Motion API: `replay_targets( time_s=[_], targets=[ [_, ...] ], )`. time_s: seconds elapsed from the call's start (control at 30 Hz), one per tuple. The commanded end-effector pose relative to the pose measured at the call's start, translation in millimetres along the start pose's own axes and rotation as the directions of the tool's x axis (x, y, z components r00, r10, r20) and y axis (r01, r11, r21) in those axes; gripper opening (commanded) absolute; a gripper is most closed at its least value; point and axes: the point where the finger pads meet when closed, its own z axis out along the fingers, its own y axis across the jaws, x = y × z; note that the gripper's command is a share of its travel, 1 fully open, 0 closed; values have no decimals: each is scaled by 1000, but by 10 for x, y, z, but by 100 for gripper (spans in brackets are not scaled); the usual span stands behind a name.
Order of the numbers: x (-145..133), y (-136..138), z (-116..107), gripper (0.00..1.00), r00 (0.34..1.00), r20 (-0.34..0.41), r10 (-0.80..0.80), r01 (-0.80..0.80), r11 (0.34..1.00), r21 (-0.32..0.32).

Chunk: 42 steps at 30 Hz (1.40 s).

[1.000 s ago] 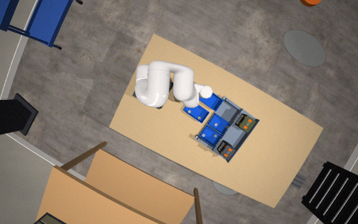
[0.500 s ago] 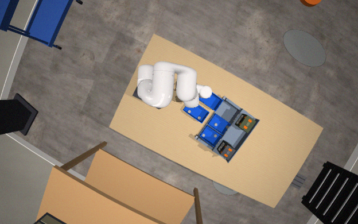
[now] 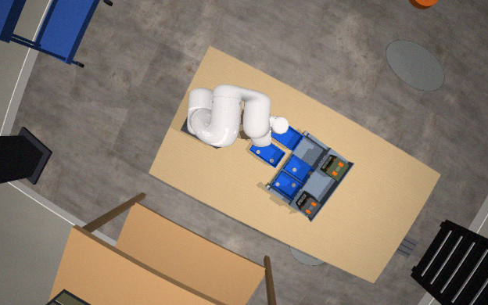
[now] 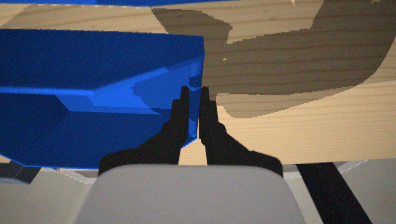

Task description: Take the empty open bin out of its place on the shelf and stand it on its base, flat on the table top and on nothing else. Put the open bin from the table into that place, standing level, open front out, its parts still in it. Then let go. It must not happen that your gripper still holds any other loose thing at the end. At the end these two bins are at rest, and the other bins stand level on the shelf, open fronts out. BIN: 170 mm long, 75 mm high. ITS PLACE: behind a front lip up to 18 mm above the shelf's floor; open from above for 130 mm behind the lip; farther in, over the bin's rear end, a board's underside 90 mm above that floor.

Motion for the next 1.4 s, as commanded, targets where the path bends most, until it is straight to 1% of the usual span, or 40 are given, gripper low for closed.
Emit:
replay_targets(
  time_s=[0.0, 0.33, 0.37, 1.37],
  targets=[
    [-7, -11, -3, 0, 1000, 1, 0, 0, 1000, 3],
    [-7, -11, -3, 0, 1000, 1, 0, 0, 1000, 3],
    [-7, -11, -3, 95, 1000, 1, 0, 0, 1000, 3],
    [-7, -11, -3, 95, 1000, 1, 0, 0, 1000, 3]
  ],
)
